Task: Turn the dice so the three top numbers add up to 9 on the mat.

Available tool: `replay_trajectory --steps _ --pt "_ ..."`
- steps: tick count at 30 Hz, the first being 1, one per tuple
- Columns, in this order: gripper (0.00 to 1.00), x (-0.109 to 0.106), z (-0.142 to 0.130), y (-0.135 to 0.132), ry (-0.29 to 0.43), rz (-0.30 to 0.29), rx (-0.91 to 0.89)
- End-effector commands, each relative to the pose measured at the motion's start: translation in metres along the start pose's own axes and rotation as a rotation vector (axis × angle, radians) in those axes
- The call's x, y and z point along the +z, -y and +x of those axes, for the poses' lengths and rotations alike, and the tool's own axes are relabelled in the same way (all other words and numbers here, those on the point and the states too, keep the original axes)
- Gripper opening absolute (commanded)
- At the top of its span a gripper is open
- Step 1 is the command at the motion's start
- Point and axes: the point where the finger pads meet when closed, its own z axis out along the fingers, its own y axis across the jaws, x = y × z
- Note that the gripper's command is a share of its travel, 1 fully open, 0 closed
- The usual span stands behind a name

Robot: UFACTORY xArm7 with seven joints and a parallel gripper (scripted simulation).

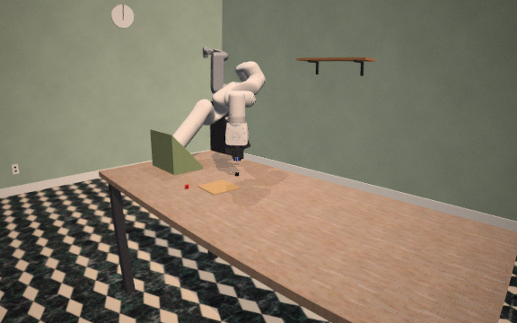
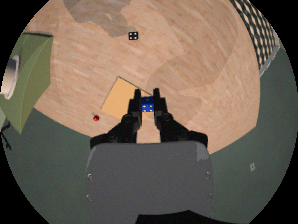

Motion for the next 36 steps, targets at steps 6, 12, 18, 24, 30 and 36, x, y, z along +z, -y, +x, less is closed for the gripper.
replay_trajectory --steps 6,12,18,24,30,36 --pt "0.11 -0.0011 -0.0016 -0.002 0.006 0.004 0.259" --pt "0.11 -0.0005 -0.0021 -0.0031 0.007 0.004 0.465" --pt "0.11 -0.0001 -0.0025 -0.0041 0.007 0.003 0.632" --pt "0.11 0.0002 -0.0027 -0.0046 0.007 0.003 0.727" --pt "0.11 0.0007 -0.0032 -0.0059 0.008 0.002 0.941" --pt "0.11 0.0011 -0.0035 -0.007 0.008 0.001 1.11"
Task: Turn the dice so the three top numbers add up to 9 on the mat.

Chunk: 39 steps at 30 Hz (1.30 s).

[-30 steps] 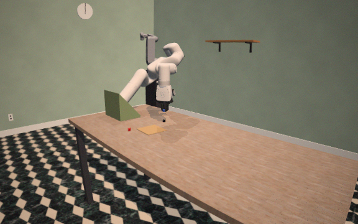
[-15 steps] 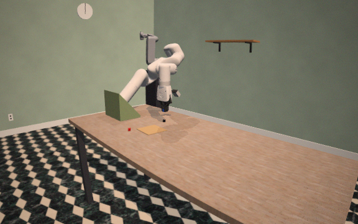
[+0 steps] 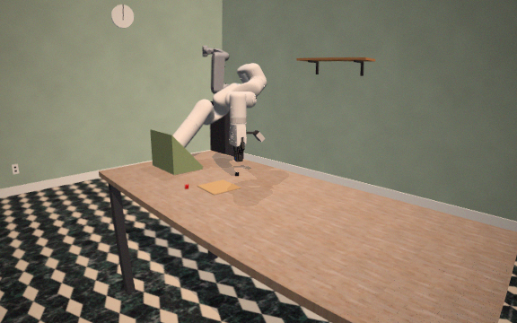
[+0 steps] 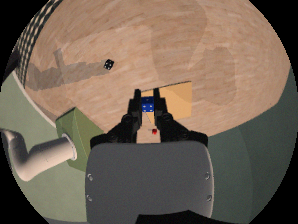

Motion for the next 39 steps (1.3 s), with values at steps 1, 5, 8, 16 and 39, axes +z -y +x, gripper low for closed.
replay_trajectory --steps 1,5,8,16,39 --pt "0.11 -0.0015 0.0005 -0.002 0.007 -0.003 0.157" --pt "0.11 -0.0013 0.0008 -0.0024 0.007 -0.003 0.23" --pt "0.11 -0.001 0.0013 -0.003 0.007 -0.004 0.35" --pt "0.11 -0.0006 0.0021 -0.0041 0.007 -0.005 0.553" --pt "0.11 0.0003 0.0042 -0.0066 0.007 -0.009 1.009"
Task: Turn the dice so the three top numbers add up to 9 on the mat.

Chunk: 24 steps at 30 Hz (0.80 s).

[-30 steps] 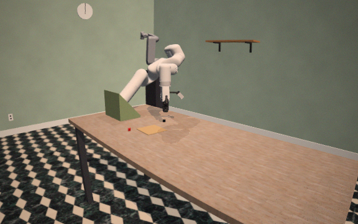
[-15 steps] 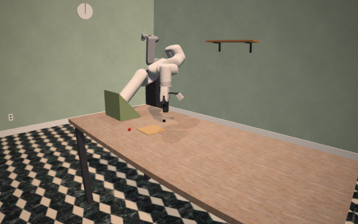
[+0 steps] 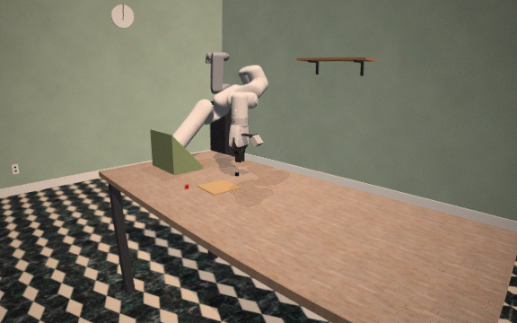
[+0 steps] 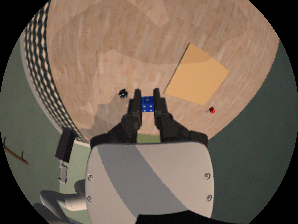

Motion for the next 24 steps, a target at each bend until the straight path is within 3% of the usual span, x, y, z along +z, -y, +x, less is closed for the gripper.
replay_trajectory --steps 1,7,12,16,18,24 --pt "0.11 -0.0018 0.0011 -0.0008 -0.001 -0.005 0.038" --pt "0.11 -0.0018 0.0013 -0.0006 -0.021 -0.004 0.039" --pt "0.11 -0.0017 -0.0012 0.0001 -0.207 -0.006 0.037" --pt "0.11 -0.0018 -0.0015 0.0002 -0.233 -0.007 0.037" --pt "0.11 -0.0017 -0.0035 0.0005 -0.344 -0.009 0.037" --pt "0.11 -0.0015 -0.006 0.0009 -0.478 -0.011 0.037"
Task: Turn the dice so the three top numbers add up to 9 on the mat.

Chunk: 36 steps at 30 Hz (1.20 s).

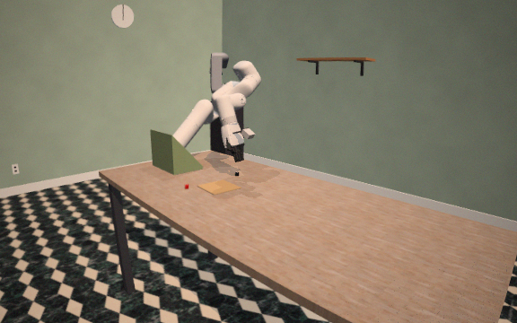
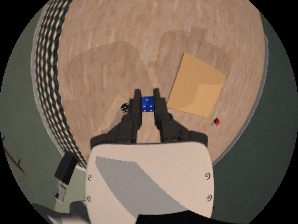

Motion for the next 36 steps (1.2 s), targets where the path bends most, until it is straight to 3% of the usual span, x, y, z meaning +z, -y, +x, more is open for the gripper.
replay_trajectory --steps 1,7,10,12,18,28,36 --pt "0.11 -0.001 0.001 0.001 -0.155 0.0 -0.013" --pt "0.11 -0.001 -0.002 0.002 -0.32 0.003 -0.012" --pt "0.11 -0.001 -0.002 0.002 -0.329 0.003 -0.012" --pt "0.11 -0.002 -0.003 0.001 -0.425 0.001 -0.012" --pt "0.11 -0.003 -0.005 0.001 -0.535 0.001 -0.012" --pt "0.11 -0.002 -0.005 0.001 -0.549 -0.001 -0.013" --pt "0.11 0.015 -0.011 0.001 -0.549 -0.001 -0.013"
